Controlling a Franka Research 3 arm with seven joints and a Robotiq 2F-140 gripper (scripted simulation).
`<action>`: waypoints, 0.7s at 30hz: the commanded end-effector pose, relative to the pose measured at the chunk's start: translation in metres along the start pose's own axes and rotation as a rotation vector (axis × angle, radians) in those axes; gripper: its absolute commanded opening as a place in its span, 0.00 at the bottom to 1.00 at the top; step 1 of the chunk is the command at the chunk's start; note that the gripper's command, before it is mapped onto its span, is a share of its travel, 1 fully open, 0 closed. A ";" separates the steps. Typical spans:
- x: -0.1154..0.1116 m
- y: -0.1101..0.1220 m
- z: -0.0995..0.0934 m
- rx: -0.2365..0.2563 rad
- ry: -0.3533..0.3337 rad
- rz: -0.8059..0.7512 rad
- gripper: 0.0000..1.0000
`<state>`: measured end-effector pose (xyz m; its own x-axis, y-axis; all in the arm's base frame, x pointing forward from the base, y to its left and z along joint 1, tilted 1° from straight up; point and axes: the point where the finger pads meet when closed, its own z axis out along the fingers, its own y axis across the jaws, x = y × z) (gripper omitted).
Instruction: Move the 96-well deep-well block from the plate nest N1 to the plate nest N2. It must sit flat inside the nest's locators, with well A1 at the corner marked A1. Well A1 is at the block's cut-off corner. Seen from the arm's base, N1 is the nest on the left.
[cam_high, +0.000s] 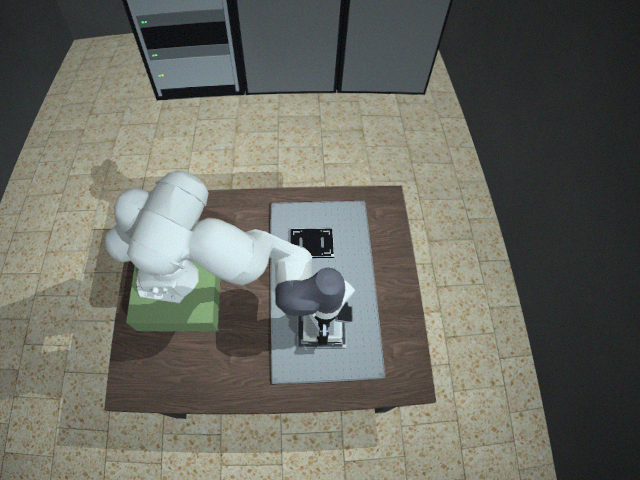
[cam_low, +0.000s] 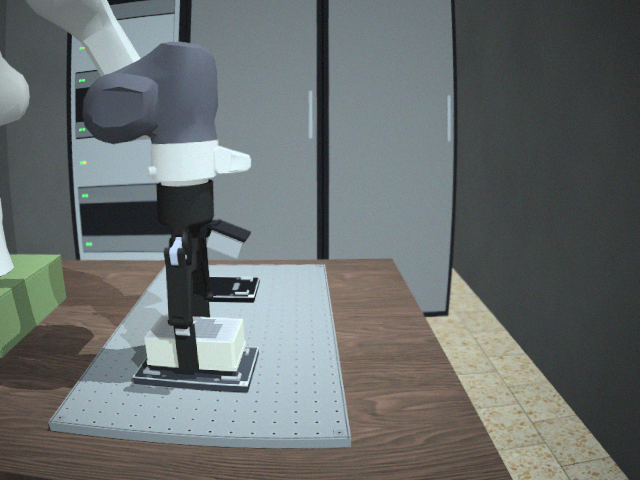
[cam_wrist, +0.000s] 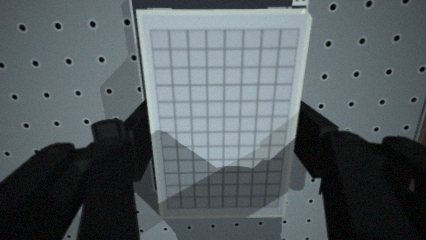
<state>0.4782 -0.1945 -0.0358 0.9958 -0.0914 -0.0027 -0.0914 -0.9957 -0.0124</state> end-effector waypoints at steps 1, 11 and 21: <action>0.002 0.000 -0.001 -0.001 0.005 0.004 0.60; 0.001 0.000 0.001 -0.001 0.005 0.004 0.60; 0.000 -0.001 0.002 -0.001 0.005 0.004 0.60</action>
<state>0.4779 -0.1948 -0.0373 0.9956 -0.0935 -0.0008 -0.0935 -0.9956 -0.0111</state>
